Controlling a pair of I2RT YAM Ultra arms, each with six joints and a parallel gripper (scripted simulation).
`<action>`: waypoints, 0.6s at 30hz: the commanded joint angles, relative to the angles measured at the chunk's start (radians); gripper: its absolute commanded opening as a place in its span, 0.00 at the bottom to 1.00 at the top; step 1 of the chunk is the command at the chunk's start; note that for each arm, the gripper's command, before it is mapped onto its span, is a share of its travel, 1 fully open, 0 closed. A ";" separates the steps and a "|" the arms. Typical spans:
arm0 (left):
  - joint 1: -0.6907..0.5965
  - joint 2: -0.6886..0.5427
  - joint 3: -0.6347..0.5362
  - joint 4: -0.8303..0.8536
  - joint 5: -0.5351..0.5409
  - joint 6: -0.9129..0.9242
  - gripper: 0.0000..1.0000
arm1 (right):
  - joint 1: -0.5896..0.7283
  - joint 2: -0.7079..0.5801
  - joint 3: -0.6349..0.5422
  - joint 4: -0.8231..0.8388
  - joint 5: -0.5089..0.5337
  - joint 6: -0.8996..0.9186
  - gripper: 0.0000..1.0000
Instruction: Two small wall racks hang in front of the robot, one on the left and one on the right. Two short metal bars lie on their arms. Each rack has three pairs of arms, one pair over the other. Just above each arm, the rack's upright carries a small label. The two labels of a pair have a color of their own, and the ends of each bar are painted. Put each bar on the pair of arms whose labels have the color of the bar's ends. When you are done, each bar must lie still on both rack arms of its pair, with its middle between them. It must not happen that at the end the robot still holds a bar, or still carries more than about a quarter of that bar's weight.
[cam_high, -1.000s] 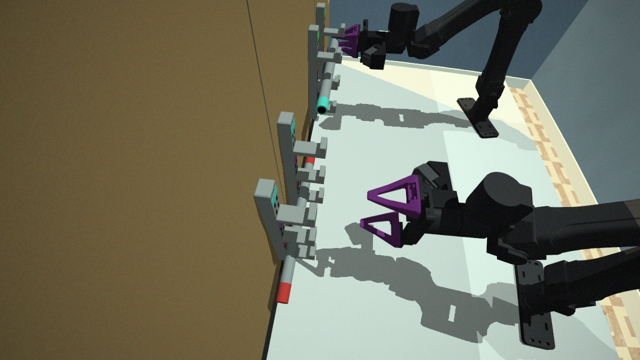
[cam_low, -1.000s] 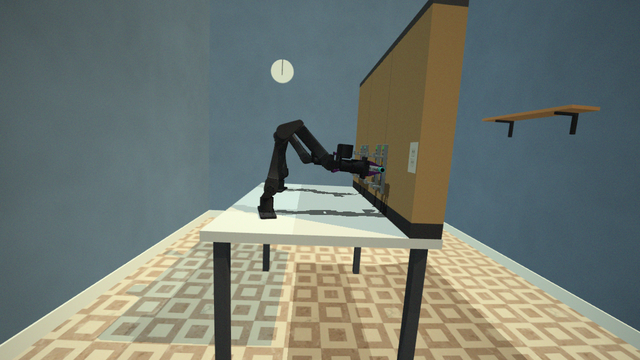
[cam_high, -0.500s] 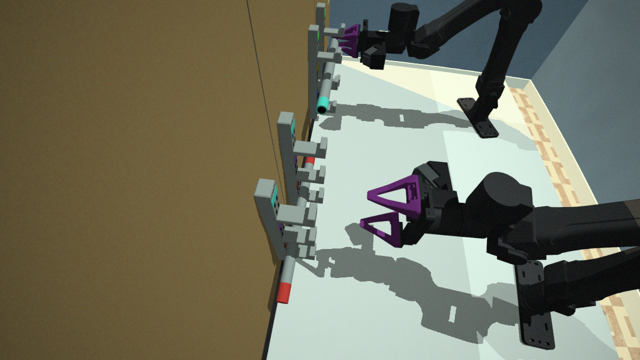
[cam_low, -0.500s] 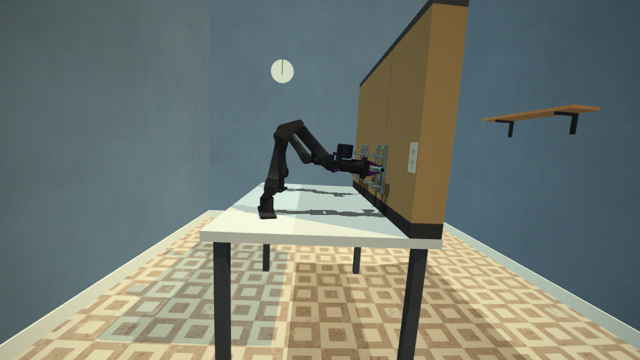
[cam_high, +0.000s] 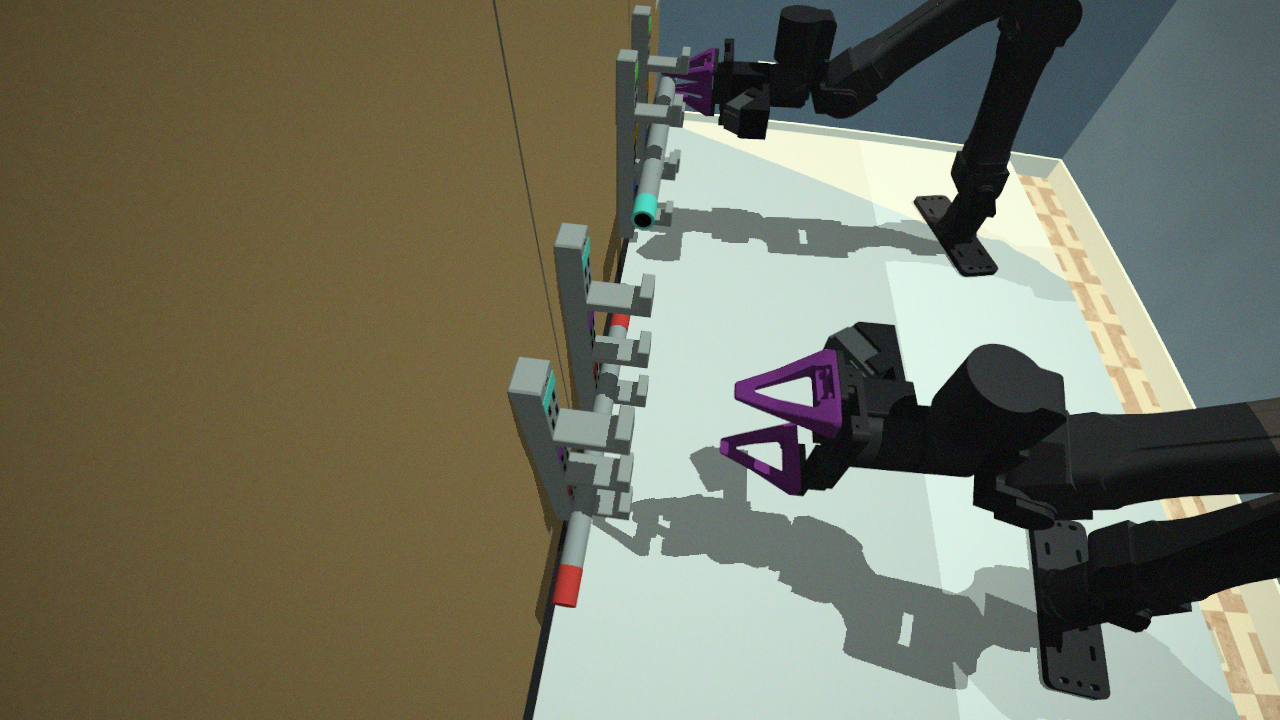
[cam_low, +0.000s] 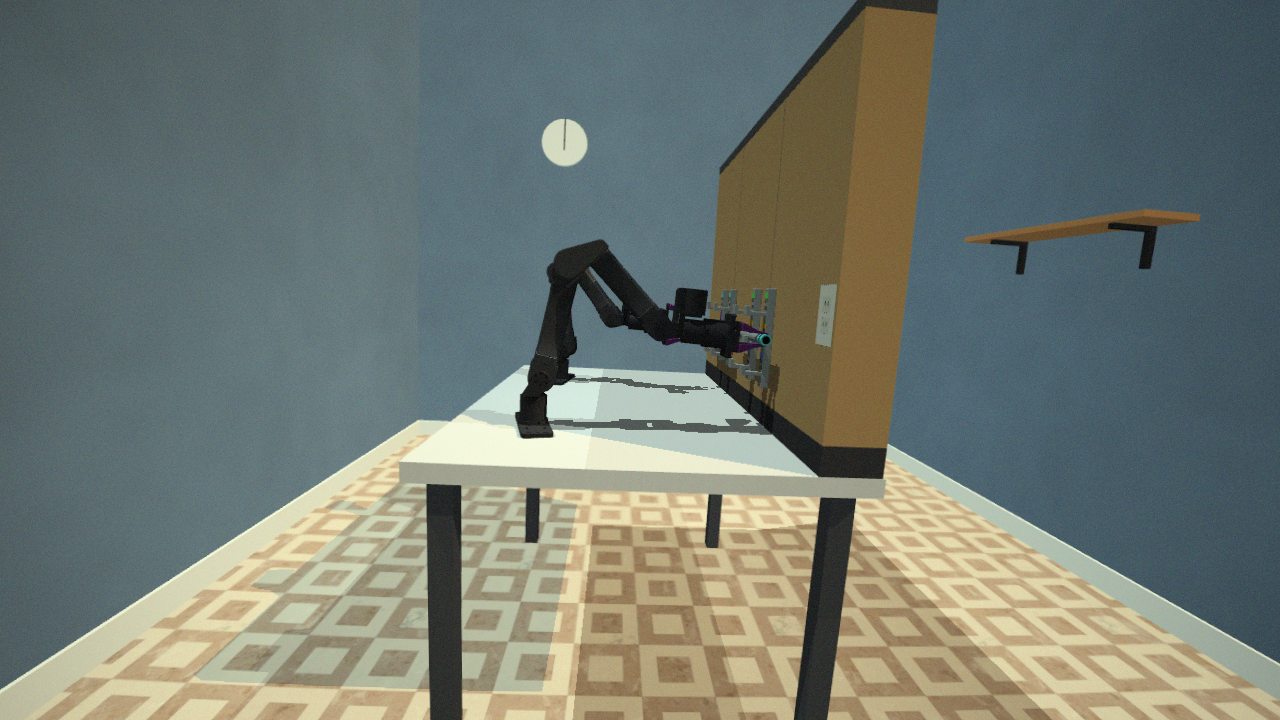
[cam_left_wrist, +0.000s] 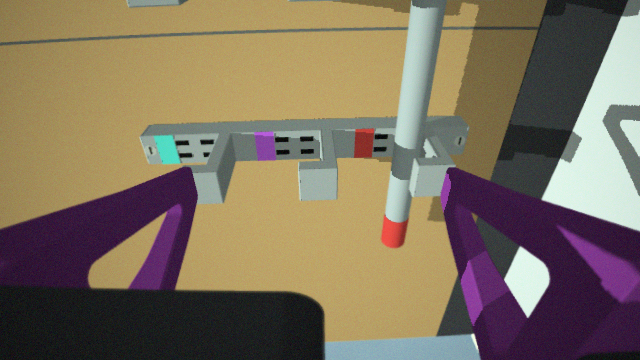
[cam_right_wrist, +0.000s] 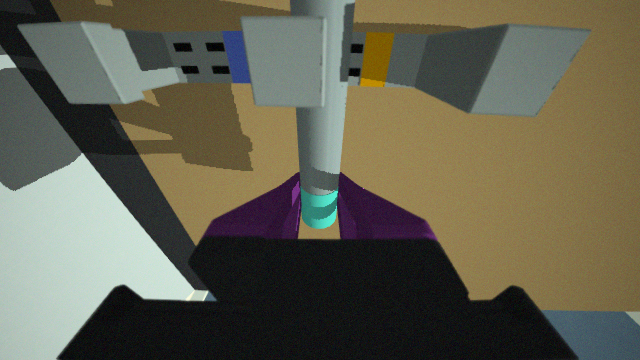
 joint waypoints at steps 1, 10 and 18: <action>-0.012 -0.033 0.004 0.002 -0.005 -0.007 1.00 | -0.006 -0.002 0.039 0.014 0.000 0.007 0.00; -0.012 -0.033 0.004 0.002 -0.005 -0.007 1.00 | -0.006 -0.011 0.048 -0.003 0.000 0.007 0.00; -0.012 -0.033 0.004 0.002 -0.005 -0.007 1.00 | -0.006 -0.019 0.056 -0.019 0.000 0.007 0.00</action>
